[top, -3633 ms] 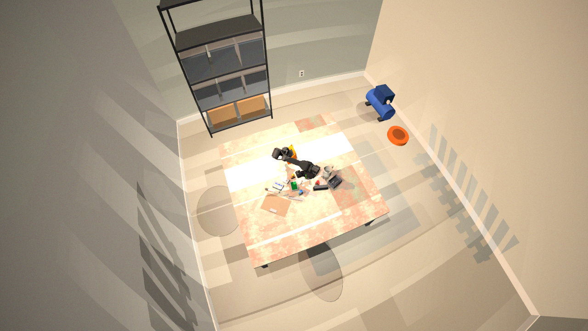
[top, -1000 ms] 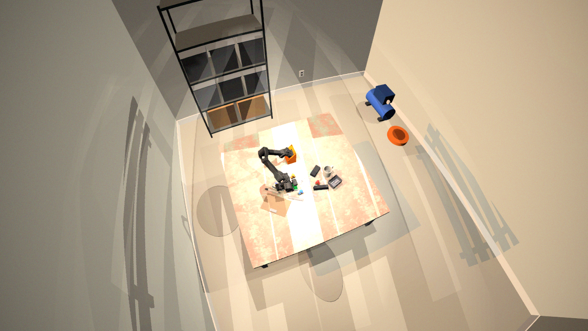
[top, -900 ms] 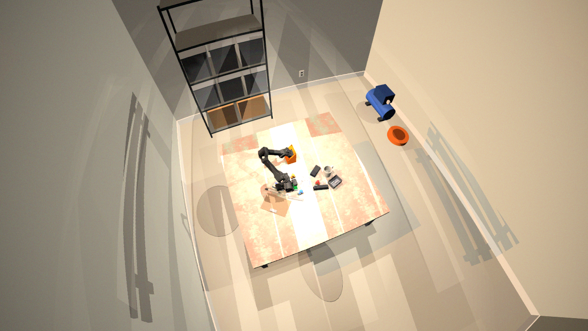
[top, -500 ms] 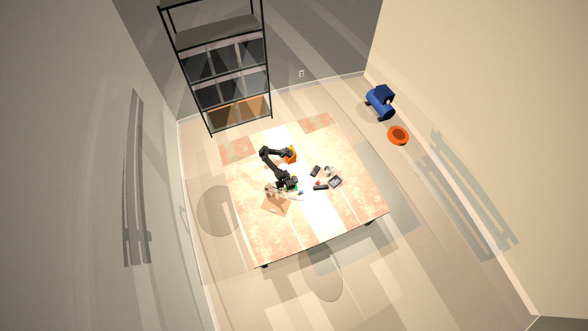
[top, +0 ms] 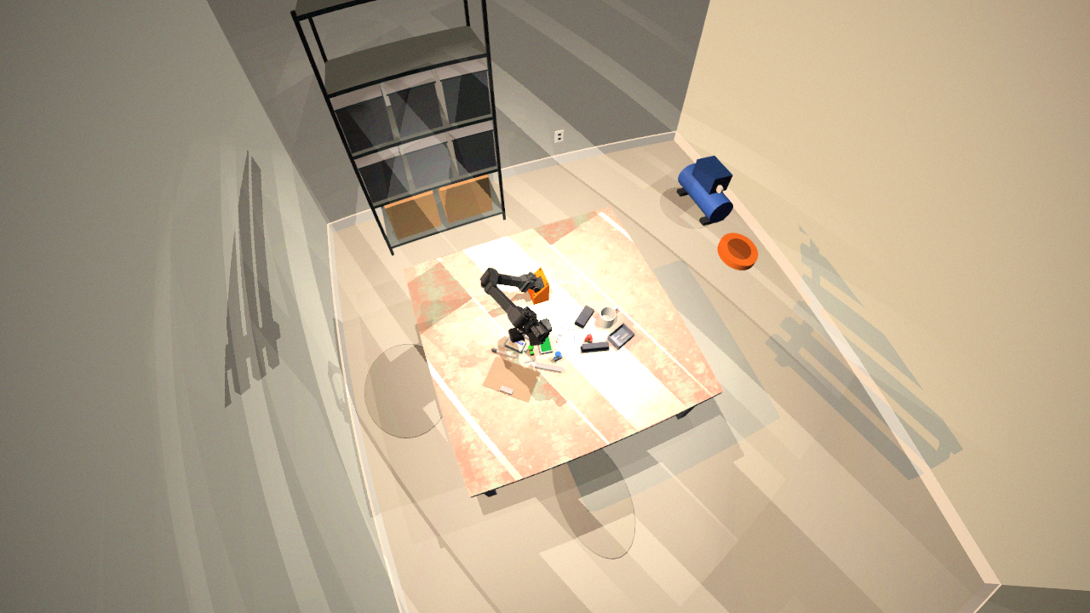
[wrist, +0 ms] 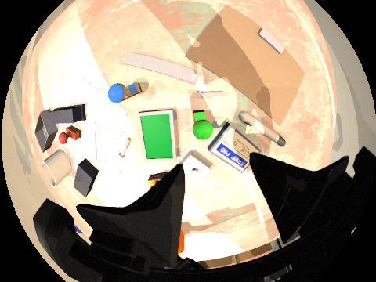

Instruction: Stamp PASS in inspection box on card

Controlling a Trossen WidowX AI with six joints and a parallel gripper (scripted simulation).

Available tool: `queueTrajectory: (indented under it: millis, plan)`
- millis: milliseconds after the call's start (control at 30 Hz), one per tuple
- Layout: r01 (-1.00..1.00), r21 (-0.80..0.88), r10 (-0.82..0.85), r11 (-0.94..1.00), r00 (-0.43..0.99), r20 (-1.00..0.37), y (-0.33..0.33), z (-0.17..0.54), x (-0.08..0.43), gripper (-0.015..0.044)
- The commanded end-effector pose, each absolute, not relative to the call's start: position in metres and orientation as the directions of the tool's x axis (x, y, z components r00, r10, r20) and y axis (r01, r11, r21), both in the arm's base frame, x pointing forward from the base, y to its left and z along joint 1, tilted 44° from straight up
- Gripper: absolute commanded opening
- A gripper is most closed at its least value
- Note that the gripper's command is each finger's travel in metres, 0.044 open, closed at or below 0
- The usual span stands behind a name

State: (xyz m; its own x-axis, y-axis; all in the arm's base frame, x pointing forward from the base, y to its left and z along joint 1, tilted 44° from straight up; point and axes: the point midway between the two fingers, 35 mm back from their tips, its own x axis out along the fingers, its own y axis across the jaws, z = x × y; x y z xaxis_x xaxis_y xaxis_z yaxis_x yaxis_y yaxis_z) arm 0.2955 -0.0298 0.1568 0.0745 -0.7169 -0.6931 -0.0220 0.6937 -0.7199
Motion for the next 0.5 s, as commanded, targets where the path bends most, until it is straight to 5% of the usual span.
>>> queueTrajectory:
  millis: [0, 467]
  plan:
    - [-0.017, -0.717, -0.714, 0.697, 0.075, -0.696, -0.0286, 0.1575, 0.2955, 0.0262]
    - [-0.021, -0.720, -0.717, 0.694, 0.076, -0.693, -0.0293, 0.1576, 0.2958, 0.0262]
